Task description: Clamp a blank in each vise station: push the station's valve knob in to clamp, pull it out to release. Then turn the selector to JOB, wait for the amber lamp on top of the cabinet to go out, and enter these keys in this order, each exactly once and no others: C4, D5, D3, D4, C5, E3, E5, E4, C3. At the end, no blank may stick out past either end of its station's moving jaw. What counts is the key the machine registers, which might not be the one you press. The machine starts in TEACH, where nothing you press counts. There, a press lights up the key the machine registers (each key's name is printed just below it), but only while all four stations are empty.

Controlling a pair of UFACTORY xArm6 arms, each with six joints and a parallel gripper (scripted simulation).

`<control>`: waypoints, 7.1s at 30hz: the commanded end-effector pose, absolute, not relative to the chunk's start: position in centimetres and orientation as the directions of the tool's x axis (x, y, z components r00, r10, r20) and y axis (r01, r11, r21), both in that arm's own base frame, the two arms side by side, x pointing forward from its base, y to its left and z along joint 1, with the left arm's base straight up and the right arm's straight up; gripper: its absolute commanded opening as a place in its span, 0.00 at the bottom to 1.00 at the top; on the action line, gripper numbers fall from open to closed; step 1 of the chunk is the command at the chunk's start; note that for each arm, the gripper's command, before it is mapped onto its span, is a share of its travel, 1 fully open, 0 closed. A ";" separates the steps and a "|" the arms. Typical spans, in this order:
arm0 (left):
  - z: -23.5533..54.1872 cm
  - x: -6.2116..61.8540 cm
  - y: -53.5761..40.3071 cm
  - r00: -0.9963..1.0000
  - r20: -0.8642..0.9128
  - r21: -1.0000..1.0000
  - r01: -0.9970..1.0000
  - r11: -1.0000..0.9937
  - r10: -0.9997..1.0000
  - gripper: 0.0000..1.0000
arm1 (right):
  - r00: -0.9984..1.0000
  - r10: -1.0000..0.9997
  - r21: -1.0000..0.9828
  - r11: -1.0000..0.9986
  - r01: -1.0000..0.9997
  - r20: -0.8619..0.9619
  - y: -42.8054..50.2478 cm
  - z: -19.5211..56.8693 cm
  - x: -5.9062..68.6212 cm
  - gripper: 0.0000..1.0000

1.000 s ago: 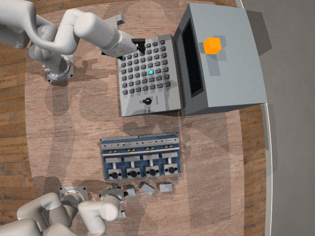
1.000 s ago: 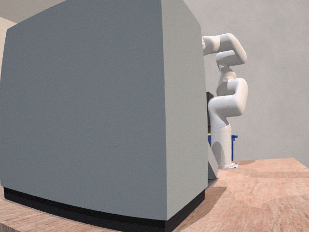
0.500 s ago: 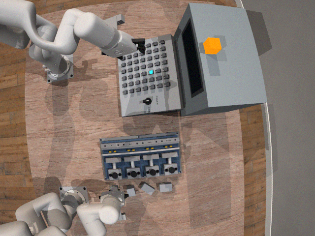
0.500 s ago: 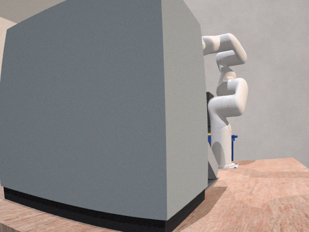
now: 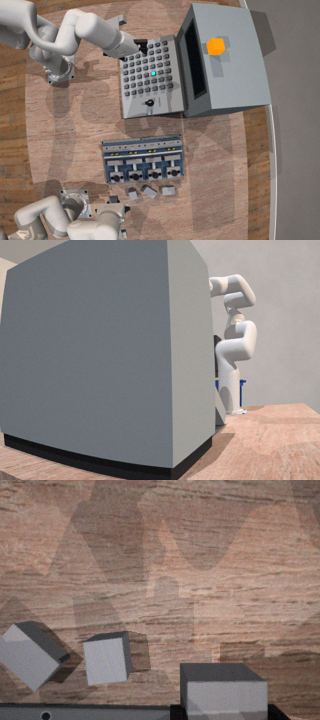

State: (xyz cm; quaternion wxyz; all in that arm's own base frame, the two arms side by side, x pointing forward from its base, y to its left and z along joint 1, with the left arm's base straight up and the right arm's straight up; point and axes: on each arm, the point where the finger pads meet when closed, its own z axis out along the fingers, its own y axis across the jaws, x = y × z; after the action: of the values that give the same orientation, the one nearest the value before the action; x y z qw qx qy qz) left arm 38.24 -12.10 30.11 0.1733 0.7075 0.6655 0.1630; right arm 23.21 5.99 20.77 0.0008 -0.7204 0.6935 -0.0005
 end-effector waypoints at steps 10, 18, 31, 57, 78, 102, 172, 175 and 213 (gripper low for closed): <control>30.3 38.3 -12.1 0.061 -0.001 0.466 0.883 -0.053 0.998 1.00 | 0.066 -0.998 -0.004 -0.066 -0.998 -0.001 6.2 21.3 23.2 0.00; 30.3 38.3 -12.1 0.061 -0.001 0.466 0.883 -0.053 0.998 1.00 | 0.112 -0.994 -0.004 -0.112 -0.994 -0.001 6.7 21.4 23.4 0.00; 30.3 38.3 -12.1 0.061 -0.001 0.466 0.883 -0.053 0.998 1.00 | 0.265 -0.964 -0.004 -0.265 -0.964 0.000 8.4 21.6 24.0 0.00; 30.3 38.3 -12.1 0.061 -0.001 0.466 0.883 -0.053 0.998 1.00 | 0.749 -0.662 -0.004 -0.749 -0.662 0.002 15.3 22.0 25.5 0.00; 30.3 38.3 -12.1 0.061 -0.001 0.466 0.883 -0.053 0.998 1.00 | 0.965 -0.261 -0.004 -0.965 -0.261 0.003 21.6 21.6 25.5 0.00; 30.3 38.3 -12.1 0.061 -0.001 0.466 0.883 -0.053 0.998 1.00 | 1.000 -0.019 -0.003 -1.000 -0.019 0.004 25.2 21.2 24.9 0.00; 30.3 38.3 -12.1 0.061 -0.001 0.466 0.883 -0.053 0.998 1.00 | 1.000 0.005 -0.003 -1.000 0.005 0.003 25.5 13.5 25.1 0.00; 30.3 38.3 -12.1 0.061 -0.001 0.466 0.883 -0.053 0.998 1.00 | 1.000 0.005 -0.003 -1.000 0.005 0.003 25.5 13.4 25.1 0.00; 30.3 38.3 -12.1 0.061 -0.001 0.466 0.883 -0.053 0.998 1.00 | 1.000 0.005 -0.003 -1.000 0.005 0.003 25.5 12.6 25.1 0.00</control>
State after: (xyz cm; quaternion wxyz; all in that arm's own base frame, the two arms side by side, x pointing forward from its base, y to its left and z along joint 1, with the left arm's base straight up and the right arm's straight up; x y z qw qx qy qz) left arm 38.24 -12.10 30.11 0.1733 0.7075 0.6655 0.1630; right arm 24.96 25.39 12.47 -0.0002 -1.0000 -0.0023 0.0002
